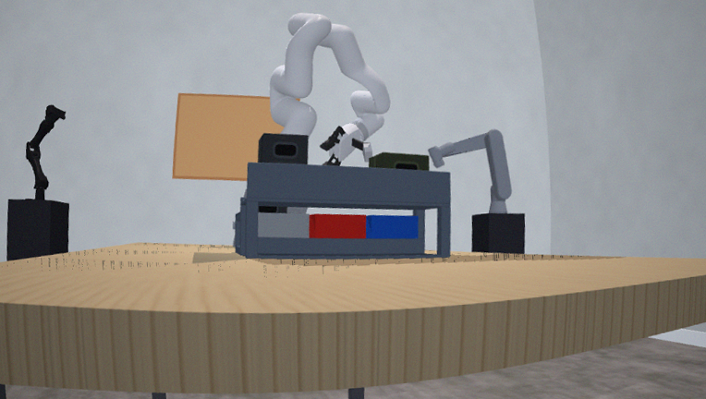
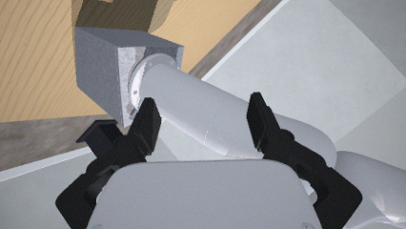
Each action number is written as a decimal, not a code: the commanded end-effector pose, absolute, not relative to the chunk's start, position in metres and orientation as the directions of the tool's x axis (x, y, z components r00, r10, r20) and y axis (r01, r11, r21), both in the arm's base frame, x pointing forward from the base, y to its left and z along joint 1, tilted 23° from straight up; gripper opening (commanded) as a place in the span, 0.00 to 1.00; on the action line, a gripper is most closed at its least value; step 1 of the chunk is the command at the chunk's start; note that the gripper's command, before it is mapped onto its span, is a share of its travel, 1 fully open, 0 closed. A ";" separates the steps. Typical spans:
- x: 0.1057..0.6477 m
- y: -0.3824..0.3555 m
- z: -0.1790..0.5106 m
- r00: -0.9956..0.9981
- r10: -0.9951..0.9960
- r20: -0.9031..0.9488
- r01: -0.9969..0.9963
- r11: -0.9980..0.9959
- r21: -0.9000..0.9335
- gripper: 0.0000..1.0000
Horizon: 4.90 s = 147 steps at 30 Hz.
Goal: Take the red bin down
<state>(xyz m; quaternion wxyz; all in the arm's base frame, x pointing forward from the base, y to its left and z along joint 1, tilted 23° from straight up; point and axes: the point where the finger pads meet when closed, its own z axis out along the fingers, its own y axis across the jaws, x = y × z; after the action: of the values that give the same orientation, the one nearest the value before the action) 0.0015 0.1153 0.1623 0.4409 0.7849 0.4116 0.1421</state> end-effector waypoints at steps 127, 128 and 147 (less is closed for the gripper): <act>-0.024 0.282 0.346 -0.115 0.977 0.180 0.505 -0.098 0.857 1.00; -0.024 0.282 0.346 -0.115 0.977 0.180 0.505 -0.098 0.857 1.00; -0.029 0.315 0.383 -0.115 0.977 0.180 0.505 -0.098 0.857 1.00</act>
<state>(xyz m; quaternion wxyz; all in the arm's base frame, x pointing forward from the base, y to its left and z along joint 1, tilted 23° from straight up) -0.0288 0.3148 0.3822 0.2764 0.6050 0.6120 0.4279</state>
